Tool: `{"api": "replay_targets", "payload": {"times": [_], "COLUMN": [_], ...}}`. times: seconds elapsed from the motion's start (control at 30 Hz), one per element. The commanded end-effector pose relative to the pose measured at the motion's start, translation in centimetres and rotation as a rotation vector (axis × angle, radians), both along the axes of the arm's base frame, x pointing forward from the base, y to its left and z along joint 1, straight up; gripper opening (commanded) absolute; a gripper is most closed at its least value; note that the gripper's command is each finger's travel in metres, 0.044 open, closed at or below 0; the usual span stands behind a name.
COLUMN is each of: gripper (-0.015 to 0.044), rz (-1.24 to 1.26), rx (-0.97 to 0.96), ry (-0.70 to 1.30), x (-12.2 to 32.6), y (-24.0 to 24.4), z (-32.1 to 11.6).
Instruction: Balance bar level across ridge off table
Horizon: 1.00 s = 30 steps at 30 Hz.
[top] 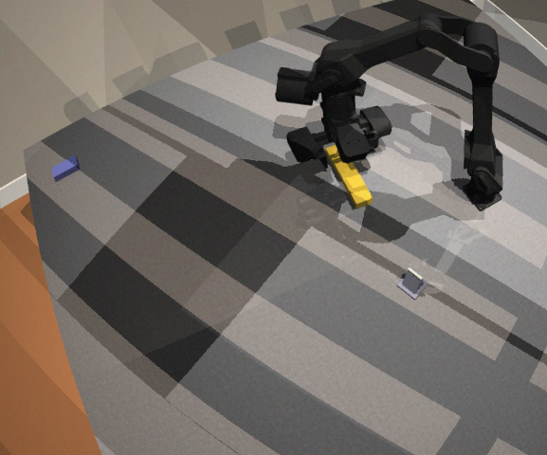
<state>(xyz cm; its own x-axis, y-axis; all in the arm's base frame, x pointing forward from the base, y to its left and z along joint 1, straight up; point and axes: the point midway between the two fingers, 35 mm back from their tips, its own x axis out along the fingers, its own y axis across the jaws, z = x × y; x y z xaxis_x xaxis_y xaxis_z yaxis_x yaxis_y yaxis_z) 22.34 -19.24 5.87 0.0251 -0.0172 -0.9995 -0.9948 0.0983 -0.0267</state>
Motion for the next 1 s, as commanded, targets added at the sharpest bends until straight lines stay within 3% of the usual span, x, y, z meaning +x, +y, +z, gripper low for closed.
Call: {"api": "replay_targets", "payload": {"times": [0.0, 0.53, 0.73, 0.97], "gripper": [0.0315, 0.0315, 0.0157, 0.0111], "rz": [0.003, 0.003, 0.0, 0.0], "rx": [-0.001, -0.001, 0.002, 0.002], "ry": [0.004, 0.004, 0.003, 0.003], "x": [-0.1, -0.11, -0.09, -0.09], "y": [0.01, 0.02, 0.07, 0.07], "z": [-0.69, -1.09, -1.06, -1.06]}}
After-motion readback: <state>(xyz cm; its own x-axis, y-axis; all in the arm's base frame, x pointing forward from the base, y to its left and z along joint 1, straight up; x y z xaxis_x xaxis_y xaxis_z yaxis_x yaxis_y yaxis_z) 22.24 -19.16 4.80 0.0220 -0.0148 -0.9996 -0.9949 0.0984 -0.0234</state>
